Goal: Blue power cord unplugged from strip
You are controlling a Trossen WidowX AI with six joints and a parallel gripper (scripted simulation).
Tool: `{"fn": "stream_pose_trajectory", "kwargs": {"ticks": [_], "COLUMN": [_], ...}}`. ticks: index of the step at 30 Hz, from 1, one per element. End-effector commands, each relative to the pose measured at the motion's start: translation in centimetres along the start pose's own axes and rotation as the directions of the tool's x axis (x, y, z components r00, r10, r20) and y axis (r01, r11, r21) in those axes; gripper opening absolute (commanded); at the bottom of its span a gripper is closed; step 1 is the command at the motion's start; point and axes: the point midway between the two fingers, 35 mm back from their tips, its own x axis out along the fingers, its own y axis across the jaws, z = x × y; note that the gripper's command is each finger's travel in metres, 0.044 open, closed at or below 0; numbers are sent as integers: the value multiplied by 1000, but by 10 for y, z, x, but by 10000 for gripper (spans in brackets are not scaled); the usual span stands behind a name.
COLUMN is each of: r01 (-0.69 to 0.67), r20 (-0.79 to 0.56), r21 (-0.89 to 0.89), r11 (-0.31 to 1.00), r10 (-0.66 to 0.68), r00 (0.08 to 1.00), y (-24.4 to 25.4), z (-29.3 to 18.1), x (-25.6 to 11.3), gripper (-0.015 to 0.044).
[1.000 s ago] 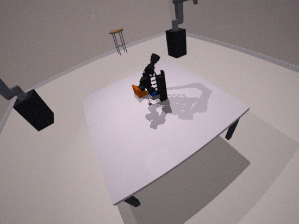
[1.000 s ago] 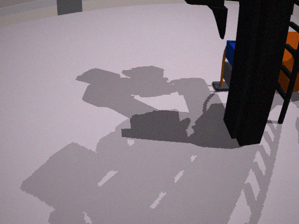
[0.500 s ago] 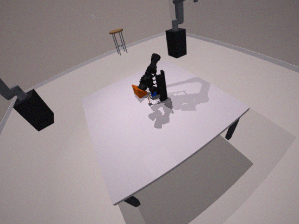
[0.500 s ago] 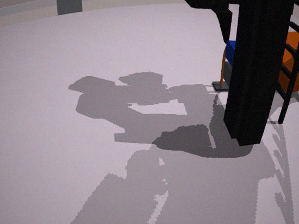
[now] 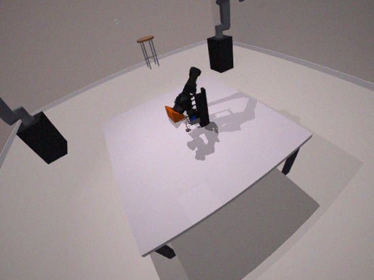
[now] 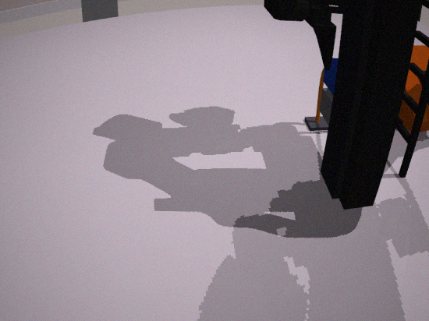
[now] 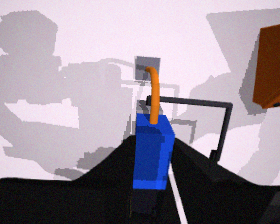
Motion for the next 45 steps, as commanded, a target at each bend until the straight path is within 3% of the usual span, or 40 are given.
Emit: {"fn": "stream_pose_trajectory", "kwargs": {"ticks": [1, 8, 45], "r01": [0, 0, -2], "r20": [0, 0, 5], "r21": [0, 0, 3], "r11": [1000, 1000, 1000], "r10": [0, 0, 2], "r00": [1000, 1000, 1000], "y": [0, 0, -1], "z": [0, 0, 58], "x": [0, 0, -5], "gripper": [42, 0, 0]}}
